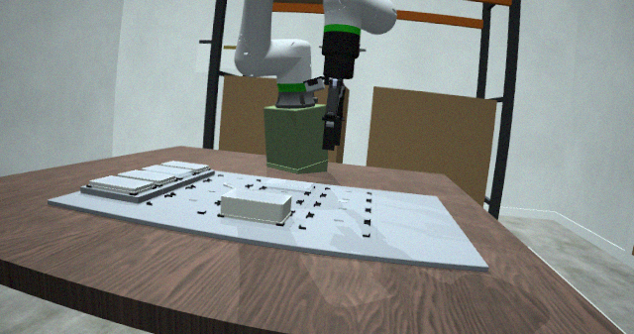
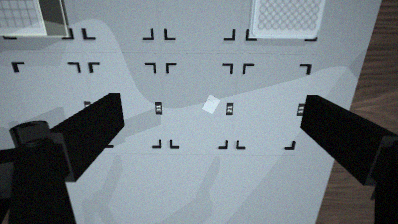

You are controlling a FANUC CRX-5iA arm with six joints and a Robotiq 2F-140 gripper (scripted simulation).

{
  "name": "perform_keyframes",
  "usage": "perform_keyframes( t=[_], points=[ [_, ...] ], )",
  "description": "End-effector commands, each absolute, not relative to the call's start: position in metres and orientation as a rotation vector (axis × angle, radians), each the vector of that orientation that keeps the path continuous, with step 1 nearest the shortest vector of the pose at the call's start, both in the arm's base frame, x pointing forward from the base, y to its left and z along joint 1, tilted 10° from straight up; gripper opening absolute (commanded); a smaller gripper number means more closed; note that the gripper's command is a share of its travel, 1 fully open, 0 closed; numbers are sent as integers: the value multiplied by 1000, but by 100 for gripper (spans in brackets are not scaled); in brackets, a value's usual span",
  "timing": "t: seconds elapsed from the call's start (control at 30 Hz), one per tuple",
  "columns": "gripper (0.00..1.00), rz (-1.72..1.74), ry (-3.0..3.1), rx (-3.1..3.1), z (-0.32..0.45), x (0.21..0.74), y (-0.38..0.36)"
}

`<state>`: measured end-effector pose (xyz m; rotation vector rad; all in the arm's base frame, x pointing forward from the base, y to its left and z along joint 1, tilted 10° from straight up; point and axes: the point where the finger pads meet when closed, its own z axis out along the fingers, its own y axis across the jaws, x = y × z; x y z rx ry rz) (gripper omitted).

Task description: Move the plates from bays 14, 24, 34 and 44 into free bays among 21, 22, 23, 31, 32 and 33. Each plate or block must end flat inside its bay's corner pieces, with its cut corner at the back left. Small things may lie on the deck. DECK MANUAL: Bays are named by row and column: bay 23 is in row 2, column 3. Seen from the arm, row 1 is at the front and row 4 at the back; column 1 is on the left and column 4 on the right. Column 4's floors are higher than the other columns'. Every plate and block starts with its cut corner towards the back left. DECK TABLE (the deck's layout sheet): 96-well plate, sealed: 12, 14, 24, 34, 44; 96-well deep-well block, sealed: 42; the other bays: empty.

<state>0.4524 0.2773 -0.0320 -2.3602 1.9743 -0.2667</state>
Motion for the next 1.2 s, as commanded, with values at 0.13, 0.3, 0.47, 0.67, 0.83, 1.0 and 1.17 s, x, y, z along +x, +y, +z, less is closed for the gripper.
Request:
perform_keyframes(
  t=[0.13,0.3,0.47,0.67,0.83,1.0,1.17],
  points=[
    [100,-267,1973,-2359,-31,453,278],
    [100,-267,1973,-2359,-31,453,278],
    [100,-267,1973,-2359,-31,453,278],
    [100,-267,1973,-2359,-31,453,278],
    [100,-267,1973,-2359,-29,468,281],
    [100,-267,1973,-2359,-27,480,283],
    [100,-267,1973,-2359,-24,499,287]
  ],
)
